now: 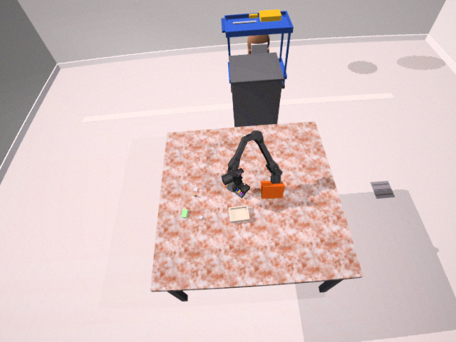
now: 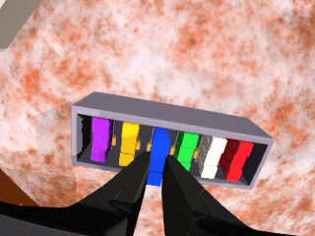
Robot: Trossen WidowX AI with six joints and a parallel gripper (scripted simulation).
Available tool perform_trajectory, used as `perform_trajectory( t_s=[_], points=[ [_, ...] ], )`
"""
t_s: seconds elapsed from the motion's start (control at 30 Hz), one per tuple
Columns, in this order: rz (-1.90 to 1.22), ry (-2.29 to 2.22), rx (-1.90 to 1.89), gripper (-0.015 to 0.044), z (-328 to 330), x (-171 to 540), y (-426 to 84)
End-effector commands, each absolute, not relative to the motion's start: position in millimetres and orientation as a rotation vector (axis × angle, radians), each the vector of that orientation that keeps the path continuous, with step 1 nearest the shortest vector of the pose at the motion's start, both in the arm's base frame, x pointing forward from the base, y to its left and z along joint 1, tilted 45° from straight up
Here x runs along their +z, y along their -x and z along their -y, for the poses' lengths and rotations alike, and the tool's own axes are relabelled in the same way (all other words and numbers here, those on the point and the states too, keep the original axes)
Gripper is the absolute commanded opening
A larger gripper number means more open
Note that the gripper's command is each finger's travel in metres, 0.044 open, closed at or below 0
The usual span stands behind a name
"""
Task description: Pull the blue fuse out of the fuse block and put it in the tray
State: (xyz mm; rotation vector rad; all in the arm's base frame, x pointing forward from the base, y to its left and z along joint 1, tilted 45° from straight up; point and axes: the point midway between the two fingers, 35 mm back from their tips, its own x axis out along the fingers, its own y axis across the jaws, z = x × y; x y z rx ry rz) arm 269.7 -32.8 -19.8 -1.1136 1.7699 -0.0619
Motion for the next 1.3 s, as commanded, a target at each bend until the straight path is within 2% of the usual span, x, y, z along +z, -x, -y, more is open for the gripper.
perform_trajectory(
  t_s=[0.0,1.27],
  points=[
    [-1.765,1.107,-0.063,0.0,30,-18,-270],
    [-1.766,1.111,-0.062,0.0,17,-4,-271]
  ],
)
